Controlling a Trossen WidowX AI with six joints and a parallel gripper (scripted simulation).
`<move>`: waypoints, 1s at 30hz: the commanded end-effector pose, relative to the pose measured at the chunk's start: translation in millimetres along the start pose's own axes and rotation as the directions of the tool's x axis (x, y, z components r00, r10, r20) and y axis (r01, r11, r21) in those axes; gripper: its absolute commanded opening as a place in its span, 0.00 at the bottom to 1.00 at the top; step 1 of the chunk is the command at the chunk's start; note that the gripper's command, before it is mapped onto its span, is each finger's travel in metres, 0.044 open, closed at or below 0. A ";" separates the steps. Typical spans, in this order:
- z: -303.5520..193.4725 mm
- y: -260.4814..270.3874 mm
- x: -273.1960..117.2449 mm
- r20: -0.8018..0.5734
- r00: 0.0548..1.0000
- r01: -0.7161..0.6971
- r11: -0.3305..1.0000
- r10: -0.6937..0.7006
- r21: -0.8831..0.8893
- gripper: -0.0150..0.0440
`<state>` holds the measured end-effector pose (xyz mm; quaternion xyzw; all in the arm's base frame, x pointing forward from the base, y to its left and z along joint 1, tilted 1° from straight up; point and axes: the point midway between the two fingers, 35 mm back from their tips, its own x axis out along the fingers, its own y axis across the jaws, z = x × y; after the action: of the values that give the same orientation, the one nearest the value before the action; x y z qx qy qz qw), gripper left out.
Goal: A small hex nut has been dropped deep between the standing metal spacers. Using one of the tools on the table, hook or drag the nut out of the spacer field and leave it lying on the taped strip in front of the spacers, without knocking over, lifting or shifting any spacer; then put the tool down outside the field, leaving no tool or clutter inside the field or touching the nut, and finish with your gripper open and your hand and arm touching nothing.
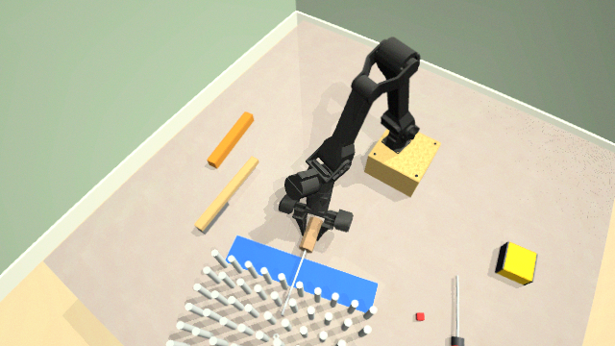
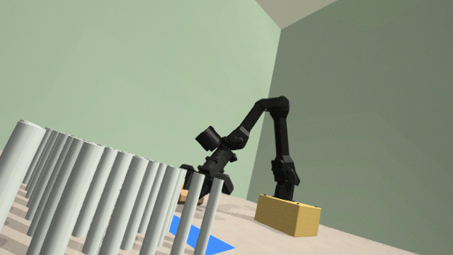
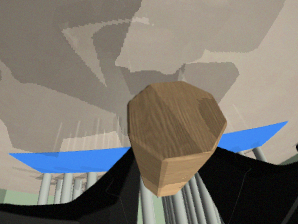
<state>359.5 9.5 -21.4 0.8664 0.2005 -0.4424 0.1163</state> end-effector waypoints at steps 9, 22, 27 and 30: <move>-7.9 0.9 4.6 -0.001 1.000 -0.004 1.000 0.004 0.004 0.25; -15.7 0.9 9.6 -0.003 1.000 -0.004 1.000 0.004 0.004 0.25; -18.7 0.9 11.5 -0.003 1.000 -0.004 1.000 0.004 0.004 0.25; -20.4 0.9 12.6 -0.003 1.000 -0.004 1.000 0.004 0.004 0.25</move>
<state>378.5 19.2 -20.5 0.8668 0.2007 -0.4414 0.1160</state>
